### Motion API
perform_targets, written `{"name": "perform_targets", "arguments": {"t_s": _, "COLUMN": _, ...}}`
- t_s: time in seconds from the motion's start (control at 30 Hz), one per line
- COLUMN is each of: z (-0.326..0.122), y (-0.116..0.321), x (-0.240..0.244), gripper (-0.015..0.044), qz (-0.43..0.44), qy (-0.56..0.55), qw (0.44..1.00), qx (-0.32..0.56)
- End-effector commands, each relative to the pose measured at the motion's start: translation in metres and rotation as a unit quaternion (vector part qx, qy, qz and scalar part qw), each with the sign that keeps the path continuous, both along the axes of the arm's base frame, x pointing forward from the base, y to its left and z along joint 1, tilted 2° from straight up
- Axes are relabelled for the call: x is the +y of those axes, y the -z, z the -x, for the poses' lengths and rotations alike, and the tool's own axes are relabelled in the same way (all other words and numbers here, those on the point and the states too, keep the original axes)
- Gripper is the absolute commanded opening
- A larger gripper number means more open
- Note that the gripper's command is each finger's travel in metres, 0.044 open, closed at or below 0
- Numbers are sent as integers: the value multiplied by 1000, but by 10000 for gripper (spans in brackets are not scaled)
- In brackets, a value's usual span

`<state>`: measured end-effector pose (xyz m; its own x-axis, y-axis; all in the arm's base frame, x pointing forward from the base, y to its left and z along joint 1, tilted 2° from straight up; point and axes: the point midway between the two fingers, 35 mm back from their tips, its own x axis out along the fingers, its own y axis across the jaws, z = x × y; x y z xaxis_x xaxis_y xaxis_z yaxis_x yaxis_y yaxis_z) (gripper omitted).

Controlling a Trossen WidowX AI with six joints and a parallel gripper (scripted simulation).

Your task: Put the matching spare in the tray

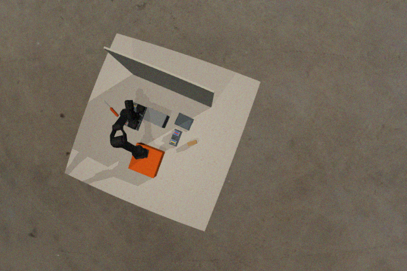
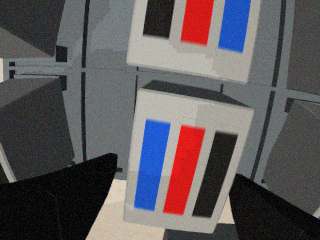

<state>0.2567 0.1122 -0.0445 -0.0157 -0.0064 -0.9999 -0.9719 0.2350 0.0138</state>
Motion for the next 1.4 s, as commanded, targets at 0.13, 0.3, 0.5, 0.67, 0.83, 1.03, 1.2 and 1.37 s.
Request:
{"name": "perform_targets", "arguments": {"t_s": 0.13, "z": 0, "y": 0, "x": 0, "gripper": 169, "qz": 0, "qy": 0, "qw": 1000, "qx": 0}}
{"name": "perform_targets", "arguments": {"t_s": 0.3, "z": 0, "y": 0, "x": 0, "gripper": 135, "qz": 0, "qy": 0, "qw": 1000, "qx": 0}}
{"name": "perform_targets", "arguments": {"t_s": 0.5, "z": 0, "y": 0, "x": 0, "gripper": 37, "qz": 0, "qy": 0, "qw": 1000, "qx": 0}}
{"name": "perform_targets", "arguments": {"t_s": 0.67, "z": 0, "y": 0, "x": 0, "gripper": 0, "qz": 0, "qy": 0, "qw": 1000, "qx": 0}}
{"name": "perform_targets", "arguments": {"t_s": 0.83, "z": 0, "y": -1, "x": 0, "gripper": 0, "qz": 0, "qy": 0, "qw": 1000, "qx": 0}}
{"name": "perform_targets", "arguments": {"t_s": 1.03, "z": -3, "y": -39, "x": 1, "gripper": 0, "qz": 0, "qy": -1, "qw": 1000, "qx": 1}}
{"name": "perform_targets", "arguments": {"t_s": 1.2, "z": -2, "y": -75, "x": 1, "gripper": 0, "qz": -1, "qy": -2, "qw": 1000, "qx": 1}}
{"name": "perform_targets", "arguments": {"t_s": 1.37, "z": -1, "y": -79, "x": 0, "gripper": 0, "qz": -1, "qy": -3, "qw": 1000, "qx": 1}}
